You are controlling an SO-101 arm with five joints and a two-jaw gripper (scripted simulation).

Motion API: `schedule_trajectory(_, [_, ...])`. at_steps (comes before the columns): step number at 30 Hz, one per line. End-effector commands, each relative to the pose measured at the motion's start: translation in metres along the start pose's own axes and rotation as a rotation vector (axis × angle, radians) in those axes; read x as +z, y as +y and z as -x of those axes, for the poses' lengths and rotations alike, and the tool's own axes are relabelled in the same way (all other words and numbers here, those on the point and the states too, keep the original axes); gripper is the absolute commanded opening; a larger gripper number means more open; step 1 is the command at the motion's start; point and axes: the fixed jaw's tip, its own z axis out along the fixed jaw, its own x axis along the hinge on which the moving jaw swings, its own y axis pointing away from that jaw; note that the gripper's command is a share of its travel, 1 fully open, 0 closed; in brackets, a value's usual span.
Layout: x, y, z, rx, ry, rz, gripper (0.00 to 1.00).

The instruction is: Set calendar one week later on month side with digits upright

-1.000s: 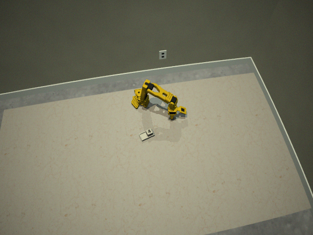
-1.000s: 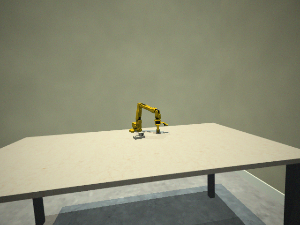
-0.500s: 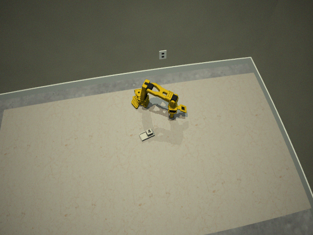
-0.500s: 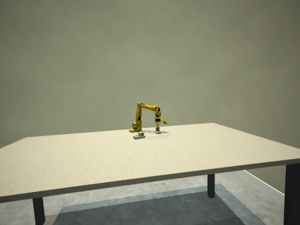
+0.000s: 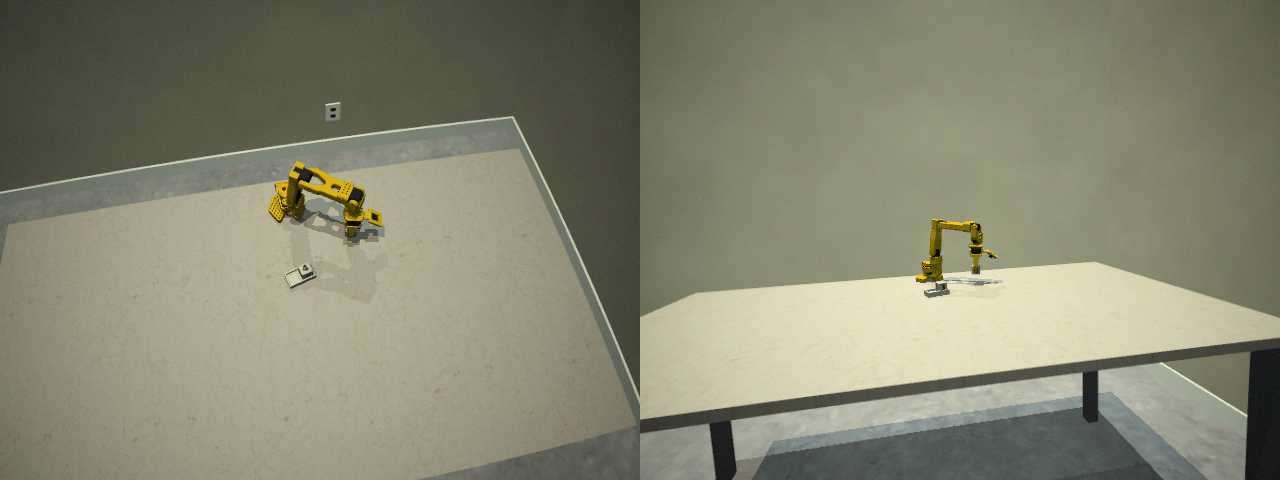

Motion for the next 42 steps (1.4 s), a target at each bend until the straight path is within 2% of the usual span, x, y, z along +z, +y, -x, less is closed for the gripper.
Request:
schedule_trajectory(1, [-0.014, -0.001, 0.007, 0.000, -0.075, -0.027, 0.00])
schedule_trajectory(15, [-0.014, -0.021, 0.000, 0.106, -0.075, -0.026, 0.00])
schedule_trajectory(22, [-0.013, -0.052, -0.017, 0.286, -0.075, -0.023, 0.00])
schedule_trajectory(30, [-0.010, -0.097, -0.057, 0.588, -0.075, -0.019, 0.00])
schedule_trajectory(32, [-0.010, -0.097, -0.057, 0.588, -0.075, -0.019, 0.00])
schedule_trajectory(37, [-0.007, -0.122, -0.094, 0.812, -0.074, -0.015, 0.00])
schedule_trajectory(42, [-0.004, -0.139, -0.138, 1.043, -0.073, -0.011, 0.00])
